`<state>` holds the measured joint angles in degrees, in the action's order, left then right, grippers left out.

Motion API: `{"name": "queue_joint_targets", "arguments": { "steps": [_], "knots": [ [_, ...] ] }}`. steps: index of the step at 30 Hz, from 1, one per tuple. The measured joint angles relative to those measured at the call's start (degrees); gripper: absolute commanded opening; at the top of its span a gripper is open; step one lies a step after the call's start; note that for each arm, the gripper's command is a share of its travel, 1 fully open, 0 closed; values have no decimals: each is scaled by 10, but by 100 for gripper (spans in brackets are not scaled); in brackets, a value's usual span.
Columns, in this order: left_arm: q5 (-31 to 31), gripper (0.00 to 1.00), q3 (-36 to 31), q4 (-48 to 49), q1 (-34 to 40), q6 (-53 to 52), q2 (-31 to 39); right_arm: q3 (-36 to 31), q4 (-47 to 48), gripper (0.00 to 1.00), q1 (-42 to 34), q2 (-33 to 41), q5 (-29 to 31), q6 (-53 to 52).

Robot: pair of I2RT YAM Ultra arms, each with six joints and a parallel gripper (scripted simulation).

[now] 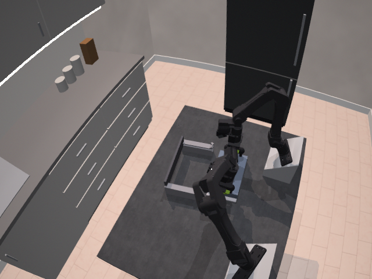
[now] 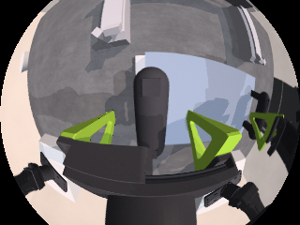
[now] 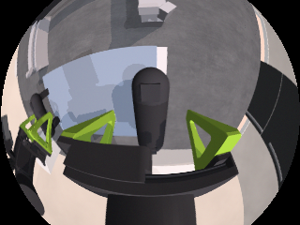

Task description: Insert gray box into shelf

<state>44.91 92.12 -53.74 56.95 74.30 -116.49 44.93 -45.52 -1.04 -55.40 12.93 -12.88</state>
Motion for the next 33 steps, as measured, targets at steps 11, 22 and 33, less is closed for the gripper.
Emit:
{"name": "queue_joint_targets", "arguments": {
  "steps": [11,22,33],
  "knots": [
    [-1,16,0,1,0,0,0,0,1,100,0,0,0,0],
    [-1,16,0,1,0,0,0,0,1,16,0,0,0,0],
    [-1,16,0,1,0,0,0,0,1,16,0,0,1,1]
  ]
}}
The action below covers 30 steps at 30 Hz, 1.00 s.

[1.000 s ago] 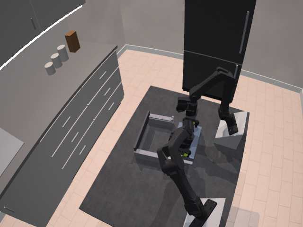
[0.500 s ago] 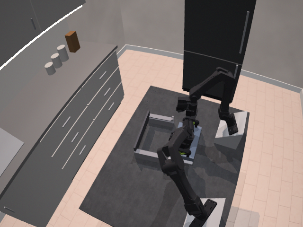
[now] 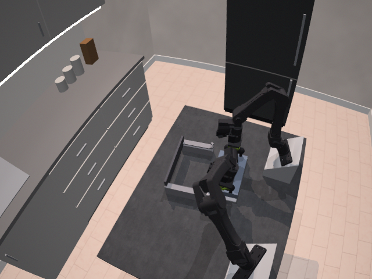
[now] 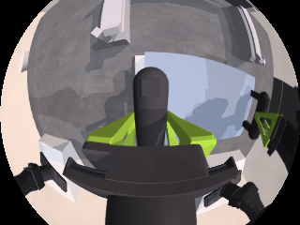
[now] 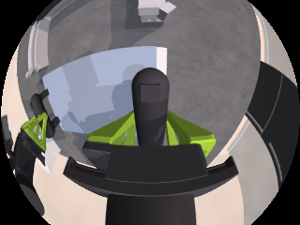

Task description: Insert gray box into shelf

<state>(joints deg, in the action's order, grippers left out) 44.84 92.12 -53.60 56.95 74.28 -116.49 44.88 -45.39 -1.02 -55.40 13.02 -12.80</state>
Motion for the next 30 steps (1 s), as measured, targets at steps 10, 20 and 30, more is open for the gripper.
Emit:
{"name": "queue_joint_targets", "arguments": {
  "steps": [10,20,30],
  "knots": [
    [0,16,0,0,0,0,0,0,0,16,0,0,0,0],
    [-3,16,2,-7,1,4,-1,1,-7,16,-3,0,0,-5],
    [-2,16,14,-25,7,12,0,19,-34,16,-8,2,4,-9]
  ]
}}
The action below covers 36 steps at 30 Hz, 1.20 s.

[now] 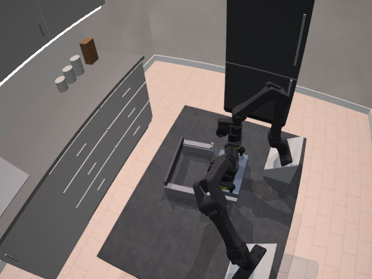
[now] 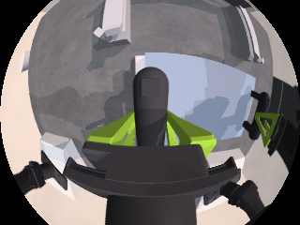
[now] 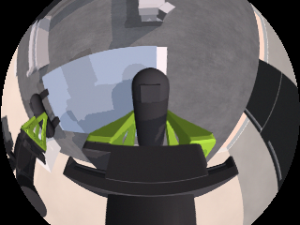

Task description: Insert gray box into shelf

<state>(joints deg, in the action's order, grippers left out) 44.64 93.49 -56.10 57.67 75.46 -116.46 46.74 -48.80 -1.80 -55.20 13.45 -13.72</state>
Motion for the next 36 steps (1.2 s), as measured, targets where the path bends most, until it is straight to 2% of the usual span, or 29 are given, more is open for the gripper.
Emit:
{"name": "queue_joint_targets", "arguments": {
  "steps": [36],
  "knots": [
    [7,16,25,-44,14,18,6,20,-37,16,-15,24,8,-11]
  ]
}}
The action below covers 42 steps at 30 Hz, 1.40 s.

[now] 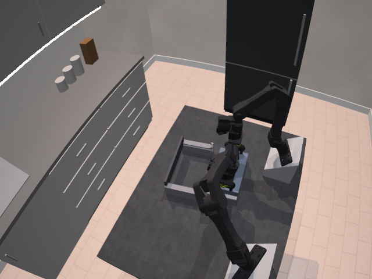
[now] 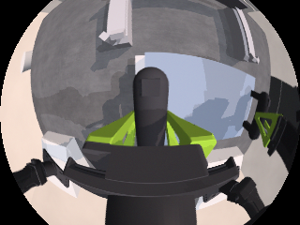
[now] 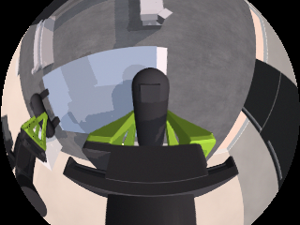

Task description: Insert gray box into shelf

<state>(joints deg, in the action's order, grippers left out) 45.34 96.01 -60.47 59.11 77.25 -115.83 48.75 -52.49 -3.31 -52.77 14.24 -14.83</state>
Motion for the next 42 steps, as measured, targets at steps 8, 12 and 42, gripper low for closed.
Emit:
{"name": "queue_joint_targets", "arguments": {
  "steps": [8,12,42],
  "knots": [
    [2,16,19,-28,8,11,2,18,-26,16,-10,8,6,-7],
    [3,16,38,-55,16,23,2,35,-53,16,-20,16,13,-16],
    [8,16,76,-125,42,63,7,74,-116,16,-76,37,48,-59]
  ]
}}
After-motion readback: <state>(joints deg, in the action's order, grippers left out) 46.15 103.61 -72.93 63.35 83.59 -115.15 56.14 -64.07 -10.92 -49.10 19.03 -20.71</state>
